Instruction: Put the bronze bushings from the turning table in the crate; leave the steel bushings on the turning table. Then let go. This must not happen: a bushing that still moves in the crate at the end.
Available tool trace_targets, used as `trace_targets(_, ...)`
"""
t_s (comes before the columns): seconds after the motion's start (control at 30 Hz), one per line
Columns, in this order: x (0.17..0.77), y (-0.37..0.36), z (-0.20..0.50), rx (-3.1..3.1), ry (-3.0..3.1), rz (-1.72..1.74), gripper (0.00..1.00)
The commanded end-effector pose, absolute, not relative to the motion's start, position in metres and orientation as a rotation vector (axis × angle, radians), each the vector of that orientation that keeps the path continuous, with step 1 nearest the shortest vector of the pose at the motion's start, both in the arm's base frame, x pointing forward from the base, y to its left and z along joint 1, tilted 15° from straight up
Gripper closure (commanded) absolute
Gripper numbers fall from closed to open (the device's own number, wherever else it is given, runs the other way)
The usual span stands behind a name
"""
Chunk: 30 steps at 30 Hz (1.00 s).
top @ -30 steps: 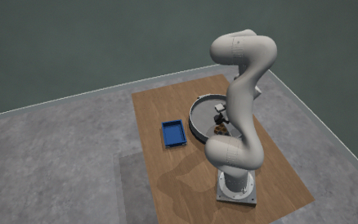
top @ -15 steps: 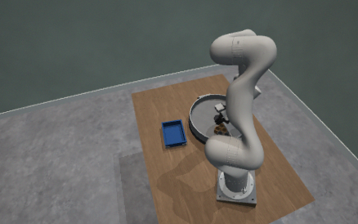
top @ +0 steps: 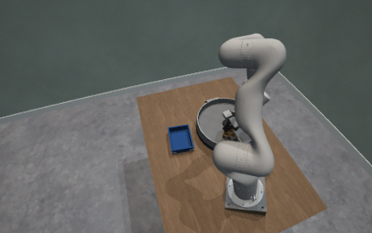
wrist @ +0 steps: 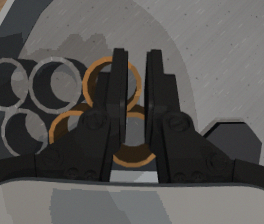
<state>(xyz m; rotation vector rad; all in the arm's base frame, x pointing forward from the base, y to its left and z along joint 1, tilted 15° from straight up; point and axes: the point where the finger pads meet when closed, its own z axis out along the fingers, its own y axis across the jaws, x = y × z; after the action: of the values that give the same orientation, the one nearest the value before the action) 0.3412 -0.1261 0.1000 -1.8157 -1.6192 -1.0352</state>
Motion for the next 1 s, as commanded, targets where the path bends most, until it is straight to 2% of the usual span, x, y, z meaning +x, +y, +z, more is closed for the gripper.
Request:
trace_targets(0.0, 0.3426, -0.1265, 0.0981, -1.816, -1.622, -1.037, 0.90)
trace_targets(0.97, 0.3439, -0.1247, 0.0898, -1.816, -1.622, -1.037, 0.90)
